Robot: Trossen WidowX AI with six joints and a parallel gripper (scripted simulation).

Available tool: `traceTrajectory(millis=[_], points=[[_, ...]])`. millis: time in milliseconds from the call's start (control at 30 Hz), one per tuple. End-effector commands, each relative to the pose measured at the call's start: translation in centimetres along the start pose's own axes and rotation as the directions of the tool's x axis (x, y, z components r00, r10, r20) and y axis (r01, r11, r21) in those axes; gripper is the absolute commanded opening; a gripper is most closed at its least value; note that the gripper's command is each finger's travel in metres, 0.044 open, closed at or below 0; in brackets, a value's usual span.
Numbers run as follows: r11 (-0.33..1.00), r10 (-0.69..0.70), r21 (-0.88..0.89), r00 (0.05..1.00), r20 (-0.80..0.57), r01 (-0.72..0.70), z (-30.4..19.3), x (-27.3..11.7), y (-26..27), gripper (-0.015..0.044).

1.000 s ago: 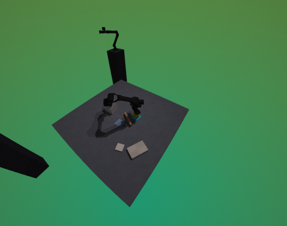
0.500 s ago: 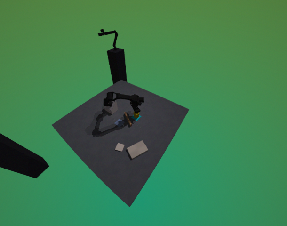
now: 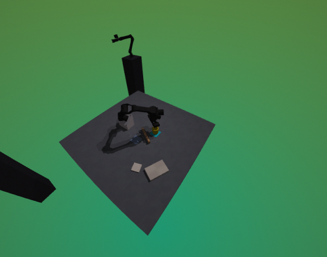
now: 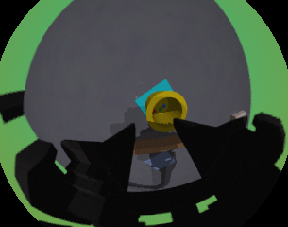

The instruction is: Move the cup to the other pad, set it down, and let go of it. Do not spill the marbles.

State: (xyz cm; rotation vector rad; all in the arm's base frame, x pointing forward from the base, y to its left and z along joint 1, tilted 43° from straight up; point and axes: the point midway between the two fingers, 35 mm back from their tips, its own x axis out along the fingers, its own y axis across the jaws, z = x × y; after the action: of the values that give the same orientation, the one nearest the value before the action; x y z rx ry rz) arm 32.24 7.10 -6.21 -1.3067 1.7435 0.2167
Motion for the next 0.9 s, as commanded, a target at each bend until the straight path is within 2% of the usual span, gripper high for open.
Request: traceTrajectory(millis=[0, 100, 133, 533, 867], points=[[1.000, 0.000, -0.001, 1.000, 0.000, 0.000, 0.0, 0.0, 0.0, 0.0357], [1.000, 0.000, -0.001, 1.000, 0.000, 0.000, 0.0, -0.4, 0.0, 0.0435], [1.000, 0.000, 0.000, 1.000, 0.001, 0.000, 0.1, -0.7, 0.0, 0.0440], [1.000, 0.004, 0.003, 1.000, 0.006, -0.004, -0.2, -6.1, 0.0, 0.0440], [1.000, -0.002, -0.002, 1.000, 0.005, 0.002, -0.2, -6.0, 0.0, 0.0440]])
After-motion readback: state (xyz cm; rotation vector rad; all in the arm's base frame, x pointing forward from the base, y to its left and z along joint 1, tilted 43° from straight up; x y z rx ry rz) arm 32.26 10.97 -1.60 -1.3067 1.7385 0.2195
